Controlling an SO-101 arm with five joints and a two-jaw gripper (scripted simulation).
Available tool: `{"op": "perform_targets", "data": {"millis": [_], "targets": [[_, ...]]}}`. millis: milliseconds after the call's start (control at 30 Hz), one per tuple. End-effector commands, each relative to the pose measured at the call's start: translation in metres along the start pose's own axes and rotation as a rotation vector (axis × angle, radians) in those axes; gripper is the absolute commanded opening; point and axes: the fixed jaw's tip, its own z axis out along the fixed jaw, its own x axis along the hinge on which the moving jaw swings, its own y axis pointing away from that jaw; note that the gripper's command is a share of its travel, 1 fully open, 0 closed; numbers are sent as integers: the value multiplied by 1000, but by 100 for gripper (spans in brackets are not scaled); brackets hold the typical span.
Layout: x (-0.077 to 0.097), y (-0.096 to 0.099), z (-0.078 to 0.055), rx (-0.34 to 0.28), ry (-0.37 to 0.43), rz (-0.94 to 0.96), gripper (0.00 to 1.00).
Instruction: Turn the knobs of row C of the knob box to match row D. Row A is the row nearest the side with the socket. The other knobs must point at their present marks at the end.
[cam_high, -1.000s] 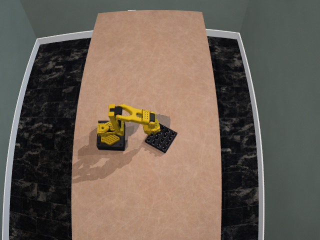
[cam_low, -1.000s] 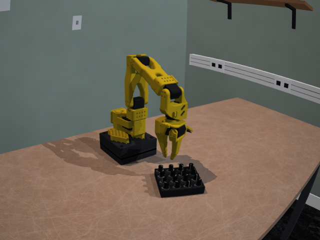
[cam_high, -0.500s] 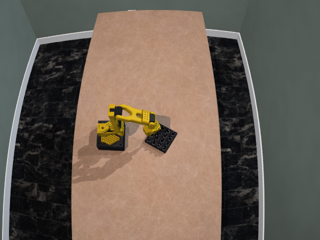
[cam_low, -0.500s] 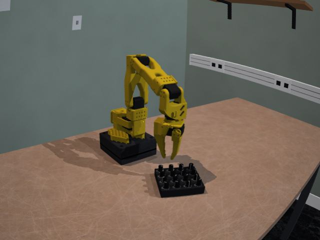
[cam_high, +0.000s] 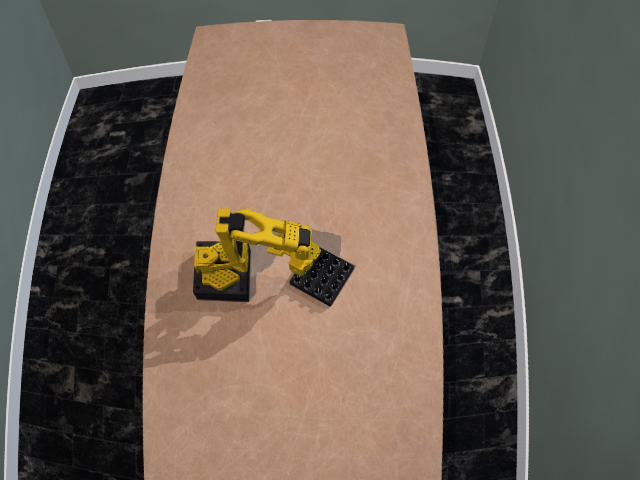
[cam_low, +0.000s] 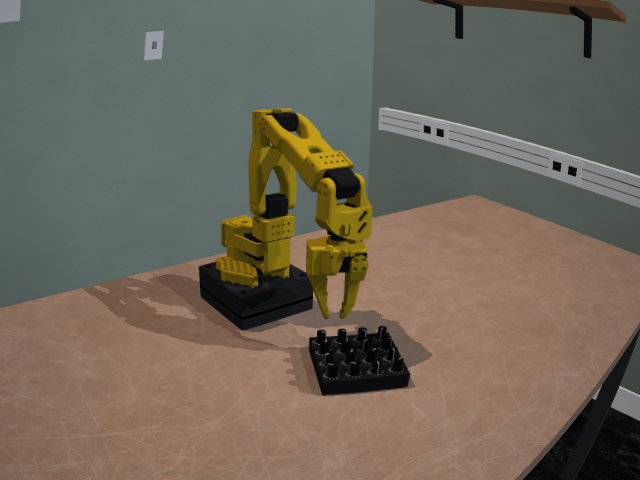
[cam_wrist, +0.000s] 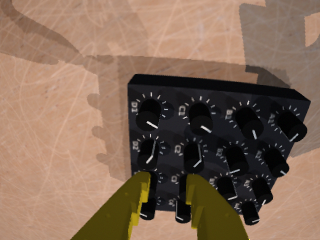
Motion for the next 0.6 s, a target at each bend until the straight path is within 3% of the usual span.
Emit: {"op": "perform_targets", "data": {"millis": [0, 367, 567], "targets": [[0, 2, 0, 2, 3, -132, 9], [4, 3, 0, 2, 3, -501, 9], [5, 4, 0, 2, 3, -610, 9]]}}
